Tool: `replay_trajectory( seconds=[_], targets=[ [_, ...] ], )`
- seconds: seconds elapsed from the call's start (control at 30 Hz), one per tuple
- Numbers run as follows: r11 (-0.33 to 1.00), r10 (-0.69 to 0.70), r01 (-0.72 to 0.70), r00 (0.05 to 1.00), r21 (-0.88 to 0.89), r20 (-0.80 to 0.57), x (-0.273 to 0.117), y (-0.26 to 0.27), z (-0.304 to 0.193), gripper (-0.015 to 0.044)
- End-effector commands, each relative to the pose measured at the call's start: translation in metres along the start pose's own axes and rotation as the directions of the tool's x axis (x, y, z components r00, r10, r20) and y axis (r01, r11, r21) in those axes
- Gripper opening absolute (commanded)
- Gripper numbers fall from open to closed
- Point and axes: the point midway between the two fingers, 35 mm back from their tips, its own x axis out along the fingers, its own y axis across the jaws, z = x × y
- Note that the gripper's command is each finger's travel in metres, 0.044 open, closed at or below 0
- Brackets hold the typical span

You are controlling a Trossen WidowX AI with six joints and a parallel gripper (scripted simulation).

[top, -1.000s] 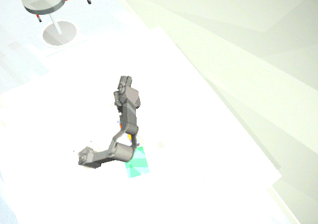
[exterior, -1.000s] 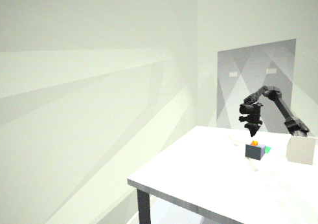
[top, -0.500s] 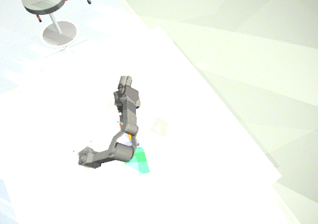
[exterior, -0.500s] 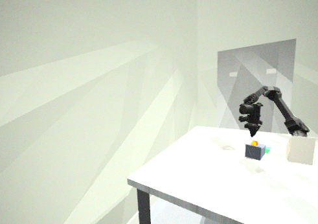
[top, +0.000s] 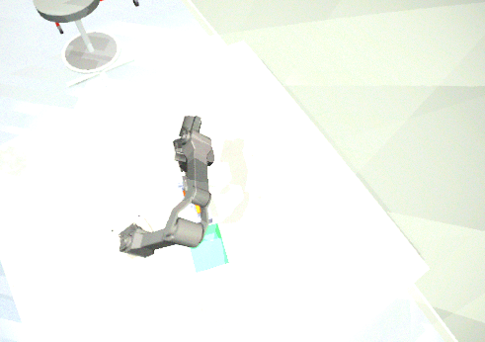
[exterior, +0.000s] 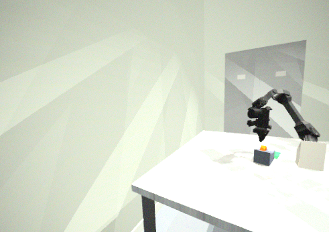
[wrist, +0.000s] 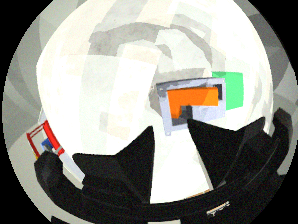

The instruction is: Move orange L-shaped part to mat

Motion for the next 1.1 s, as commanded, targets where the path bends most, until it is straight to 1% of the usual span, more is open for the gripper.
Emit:
replay_trajectory(
  seconds=[0.0, 0.57, 0.67, 0.83, 1.07],
  targets=[
    [1.000, 0.002, -0.002, 1.000, -0.001, 0.001, 0.000, 0.000, 0.000, 0.0180],
    [1.000, 0.002, -0.002, 1.000, -0.001, 0.001, 0.000, 0.000, 0.000, 0.0180],
    [1.000, -0.002, 0.002, 1.000, 0.000, -0.003, 0.017, 0.001, 0.001, 0.0180],
    [1.000, -0.015, 0.016, 1.000, 0.000, -0.016, 0.075, -0.004, -0.003, 0.0180],
    [1.000, -0.016, 0.016, 1.000, 0.000, -0.016, 0.079, -0.004, -0.003, 0.0180]
  ],
)
